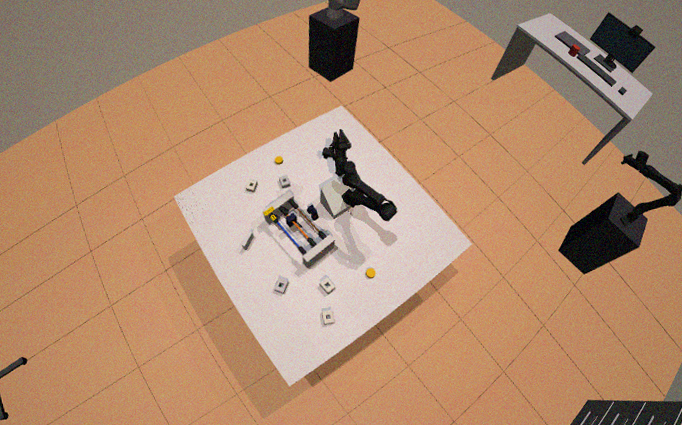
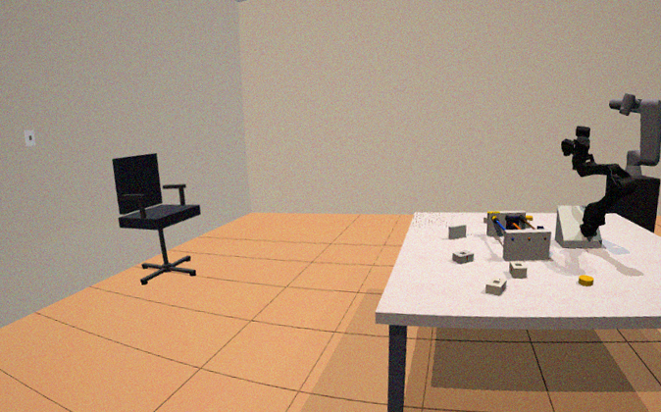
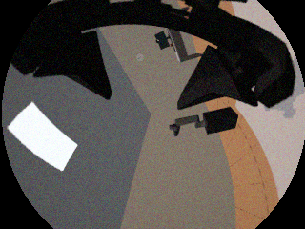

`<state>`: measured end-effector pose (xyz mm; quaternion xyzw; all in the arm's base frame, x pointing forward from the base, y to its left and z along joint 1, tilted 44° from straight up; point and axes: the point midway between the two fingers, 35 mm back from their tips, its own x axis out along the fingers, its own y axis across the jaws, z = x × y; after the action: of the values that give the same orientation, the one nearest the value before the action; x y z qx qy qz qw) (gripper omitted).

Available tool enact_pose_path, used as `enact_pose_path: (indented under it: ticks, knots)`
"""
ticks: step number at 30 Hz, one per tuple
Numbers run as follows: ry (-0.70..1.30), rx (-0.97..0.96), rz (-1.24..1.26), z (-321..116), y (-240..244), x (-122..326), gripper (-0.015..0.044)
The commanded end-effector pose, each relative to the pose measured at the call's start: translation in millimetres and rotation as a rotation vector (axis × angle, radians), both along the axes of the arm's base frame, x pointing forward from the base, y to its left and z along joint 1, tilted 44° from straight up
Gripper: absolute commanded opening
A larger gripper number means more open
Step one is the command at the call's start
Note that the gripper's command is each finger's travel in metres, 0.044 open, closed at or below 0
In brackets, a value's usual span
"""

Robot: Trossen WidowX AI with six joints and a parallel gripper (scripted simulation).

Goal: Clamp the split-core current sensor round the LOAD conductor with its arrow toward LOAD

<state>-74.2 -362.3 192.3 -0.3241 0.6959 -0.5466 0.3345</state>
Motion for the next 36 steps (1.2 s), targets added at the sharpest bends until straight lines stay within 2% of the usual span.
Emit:
enact_pose_path:
  ticks: [1, 10, 15, 20, 26, 32, 34, 36]
  knots:
    - [-0.185, -0.121, 0.235, 20.3, -7.6, 75.1, 0.0440]
    - [-0.612, -0.191, 0.695, 50.2, 31.1, 222.9, 0.0440]
    - [-0.861, -0.141, 0.930, 66.2, 79.7, 291.4, 0.0440]
    - [-1.163, -0.007, 1.145, 84.2, 145.3, 347.0, 0.0440]
    - [-1.509, 0.275, 1.344, 105.5, 239.1, 386.8, 0.0440]
    - [-1.798, 0.696, 1.451, 125.8, 338.6, 393.4, 0.0440]
    - [-1.847, 0.803, 1.459, 130.1, 359.7, 390.4, 0.0440]
    - [-1.853, 0.817, 1.460, 130.6, 362.3, 389.9, 0.0440]
